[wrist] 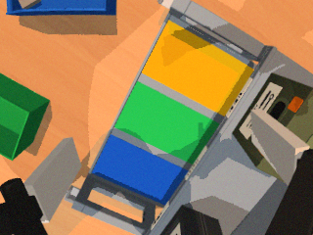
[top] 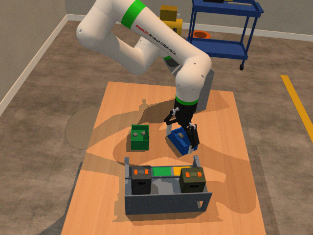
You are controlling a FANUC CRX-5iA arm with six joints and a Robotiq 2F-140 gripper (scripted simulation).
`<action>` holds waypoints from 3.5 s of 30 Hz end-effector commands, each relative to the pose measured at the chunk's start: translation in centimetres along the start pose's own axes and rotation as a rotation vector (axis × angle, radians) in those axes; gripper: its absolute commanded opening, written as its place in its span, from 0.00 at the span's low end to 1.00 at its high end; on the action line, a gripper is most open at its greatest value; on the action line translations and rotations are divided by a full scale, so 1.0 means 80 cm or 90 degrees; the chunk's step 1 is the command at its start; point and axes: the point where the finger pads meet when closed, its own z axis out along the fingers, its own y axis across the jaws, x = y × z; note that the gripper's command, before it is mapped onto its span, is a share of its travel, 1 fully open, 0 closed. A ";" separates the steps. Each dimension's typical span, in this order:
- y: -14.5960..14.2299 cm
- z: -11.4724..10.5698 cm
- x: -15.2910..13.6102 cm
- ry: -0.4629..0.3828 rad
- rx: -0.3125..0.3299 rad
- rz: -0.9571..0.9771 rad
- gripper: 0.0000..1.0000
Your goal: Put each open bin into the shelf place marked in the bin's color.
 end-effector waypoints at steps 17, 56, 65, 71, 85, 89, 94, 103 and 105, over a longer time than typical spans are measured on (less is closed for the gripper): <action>0.000 0.000 0.000 0.000 0.000 0.000 1.00; -0.130 0.025 -0.052 0.007 -0.005 -0.171 1.00; -0.238 0.044 -0.065 0.007 -0.007 -0.310 1.00; -0.294 0.053 -0.061 0.006 -0.007 -0.386 1.00; -0.393 0.070 -0.037 0.001 -0.002 -0.529 1.00; -0.400 0.071 -0.034 0.000 -0.001 -0.541 1.00; -0.411 0.073 -0.029 0.000 0.000 -0.558 1.00; -0.413 0.073 -0.028 0.000 0.000 -0.562 0.00; -0.413 0.073 -0.028 0.000 0.000 -0.562 0.00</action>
